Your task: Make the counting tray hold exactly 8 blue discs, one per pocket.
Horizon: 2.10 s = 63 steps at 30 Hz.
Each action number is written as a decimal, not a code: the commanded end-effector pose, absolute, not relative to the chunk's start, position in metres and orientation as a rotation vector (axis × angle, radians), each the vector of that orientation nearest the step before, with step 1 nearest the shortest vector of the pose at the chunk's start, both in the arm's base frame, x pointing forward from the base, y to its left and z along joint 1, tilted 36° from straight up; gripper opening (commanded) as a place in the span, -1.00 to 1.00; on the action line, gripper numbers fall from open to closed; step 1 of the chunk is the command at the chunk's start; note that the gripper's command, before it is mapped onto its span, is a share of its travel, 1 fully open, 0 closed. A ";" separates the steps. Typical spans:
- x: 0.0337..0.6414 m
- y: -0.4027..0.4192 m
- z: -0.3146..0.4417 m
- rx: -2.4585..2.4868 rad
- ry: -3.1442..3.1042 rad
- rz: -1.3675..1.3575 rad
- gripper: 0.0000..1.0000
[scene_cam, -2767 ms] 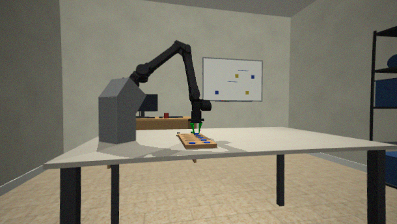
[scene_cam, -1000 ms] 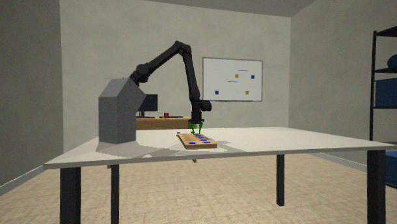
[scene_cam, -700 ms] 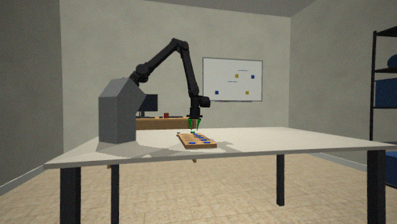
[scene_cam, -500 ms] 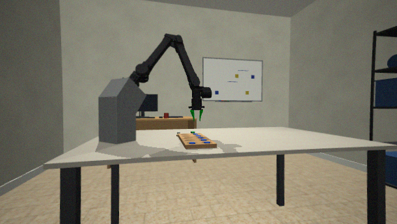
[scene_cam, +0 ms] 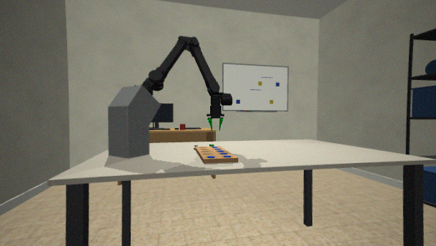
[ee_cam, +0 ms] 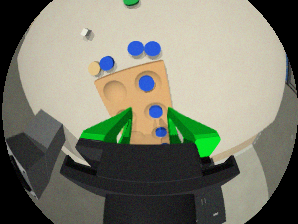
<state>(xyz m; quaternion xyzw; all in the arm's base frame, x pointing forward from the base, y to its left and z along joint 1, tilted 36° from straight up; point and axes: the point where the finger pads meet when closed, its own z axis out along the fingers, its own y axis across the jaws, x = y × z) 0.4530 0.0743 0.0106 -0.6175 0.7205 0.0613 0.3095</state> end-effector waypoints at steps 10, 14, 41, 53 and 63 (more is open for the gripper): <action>0.453 0.078 0.005 -1.649 1.894 0.172 -0.09; 0.453 0.078 0.005 -1.649 1.894 0.172 -0.09; 0.453 0.079 0.005 -1.651 1.893 0.173 -0.09; 0.459 0.073 0.019 -1.612 1.900 0.149 -0.09; 0.453 0.094 0.026 -1.337 2.109 0.264 -0.09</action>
